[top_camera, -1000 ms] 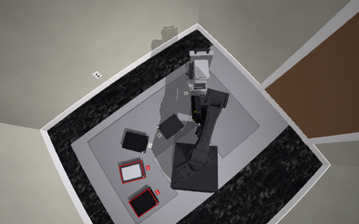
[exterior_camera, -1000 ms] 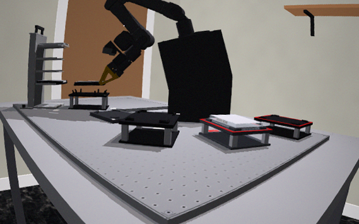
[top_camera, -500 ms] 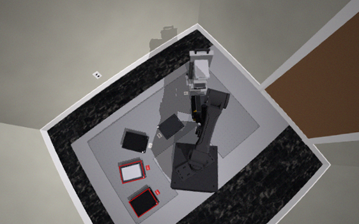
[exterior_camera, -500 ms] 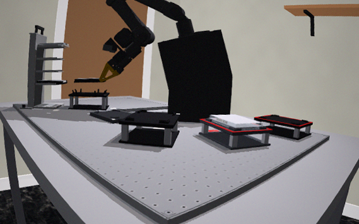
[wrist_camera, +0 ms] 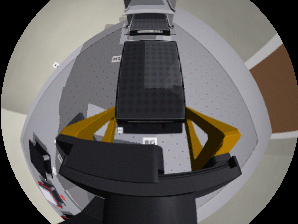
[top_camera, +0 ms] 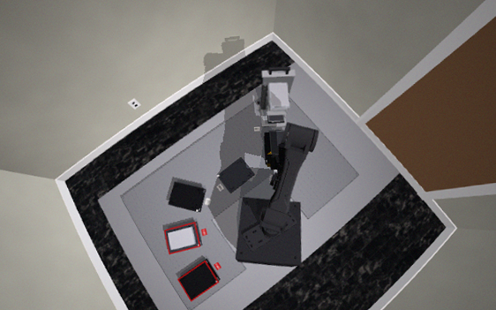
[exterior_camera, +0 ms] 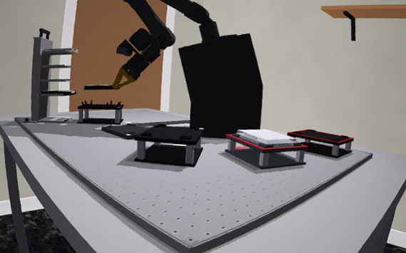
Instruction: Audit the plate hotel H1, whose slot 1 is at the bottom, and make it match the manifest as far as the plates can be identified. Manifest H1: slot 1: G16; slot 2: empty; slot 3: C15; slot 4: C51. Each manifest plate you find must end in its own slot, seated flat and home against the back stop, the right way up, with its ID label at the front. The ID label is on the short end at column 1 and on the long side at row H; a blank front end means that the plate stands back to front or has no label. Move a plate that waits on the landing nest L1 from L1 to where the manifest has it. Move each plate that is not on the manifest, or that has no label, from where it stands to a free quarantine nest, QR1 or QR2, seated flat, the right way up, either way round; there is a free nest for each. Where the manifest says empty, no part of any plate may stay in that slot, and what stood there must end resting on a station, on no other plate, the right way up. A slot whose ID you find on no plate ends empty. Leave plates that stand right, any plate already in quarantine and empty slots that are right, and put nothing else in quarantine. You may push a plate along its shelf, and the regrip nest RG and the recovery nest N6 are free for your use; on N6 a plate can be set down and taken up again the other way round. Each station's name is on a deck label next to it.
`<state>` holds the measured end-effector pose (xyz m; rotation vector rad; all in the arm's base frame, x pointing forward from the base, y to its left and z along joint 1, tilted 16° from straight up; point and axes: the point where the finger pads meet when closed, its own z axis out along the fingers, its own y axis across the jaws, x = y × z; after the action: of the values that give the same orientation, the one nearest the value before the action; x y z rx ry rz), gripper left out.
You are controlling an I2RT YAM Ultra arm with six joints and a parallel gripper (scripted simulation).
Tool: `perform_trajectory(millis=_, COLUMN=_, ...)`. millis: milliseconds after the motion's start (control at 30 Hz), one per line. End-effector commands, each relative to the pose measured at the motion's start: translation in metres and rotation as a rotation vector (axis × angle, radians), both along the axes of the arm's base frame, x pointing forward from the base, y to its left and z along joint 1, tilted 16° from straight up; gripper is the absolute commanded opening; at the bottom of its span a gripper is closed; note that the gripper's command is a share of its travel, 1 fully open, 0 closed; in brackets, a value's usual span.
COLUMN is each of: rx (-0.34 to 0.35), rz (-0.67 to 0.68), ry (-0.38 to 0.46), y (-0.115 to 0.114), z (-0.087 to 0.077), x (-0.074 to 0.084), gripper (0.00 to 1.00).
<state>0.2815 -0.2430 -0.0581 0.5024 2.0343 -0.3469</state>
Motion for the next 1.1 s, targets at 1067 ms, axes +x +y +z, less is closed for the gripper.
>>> perform_trajectory(millis=1067, rx=-0.007, rz=0.006, ry=-0.011, y=0.005, z=0.033, x=-0.006, gripper=0.86)
